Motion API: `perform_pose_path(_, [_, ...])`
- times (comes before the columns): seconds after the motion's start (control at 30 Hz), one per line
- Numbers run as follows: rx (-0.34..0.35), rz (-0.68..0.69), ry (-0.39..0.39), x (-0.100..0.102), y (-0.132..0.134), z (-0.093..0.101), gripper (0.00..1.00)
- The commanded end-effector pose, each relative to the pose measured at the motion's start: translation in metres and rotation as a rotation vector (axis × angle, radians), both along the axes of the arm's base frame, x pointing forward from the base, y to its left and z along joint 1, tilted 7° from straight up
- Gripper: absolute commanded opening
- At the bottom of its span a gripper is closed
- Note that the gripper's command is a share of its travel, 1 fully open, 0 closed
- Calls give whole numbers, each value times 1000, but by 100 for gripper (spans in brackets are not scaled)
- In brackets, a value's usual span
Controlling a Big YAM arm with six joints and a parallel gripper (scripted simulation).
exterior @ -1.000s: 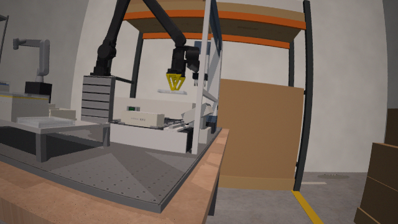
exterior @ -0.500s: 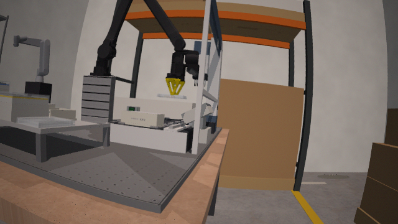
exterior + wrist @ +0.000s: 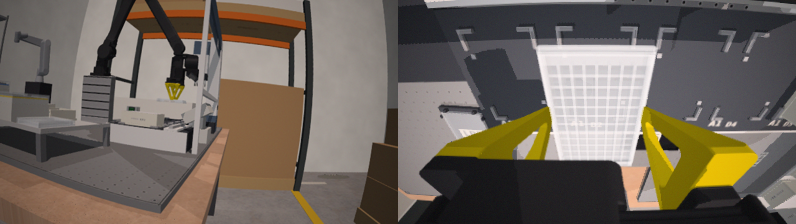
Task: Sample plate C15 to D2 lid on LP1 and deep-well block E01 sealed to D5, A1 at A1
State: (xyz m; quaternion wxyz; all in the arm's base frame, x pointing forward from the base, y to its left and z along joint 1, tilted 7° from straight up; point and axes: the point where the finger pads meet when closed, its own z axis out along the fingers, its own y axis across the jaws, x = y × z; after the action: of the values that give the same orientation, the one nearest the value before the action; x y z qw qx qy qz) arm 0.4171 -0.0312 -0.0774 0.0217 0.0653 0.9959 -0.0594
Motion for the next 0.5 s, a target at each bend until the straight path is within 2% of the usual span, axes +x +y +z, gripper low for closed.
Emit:
perform_pose_path(0.0, [2, -4, -7, 5, -7, -8, 0])
perform_pose_path(0.47, [2, -4, -4, 3, -9, -29, 0])
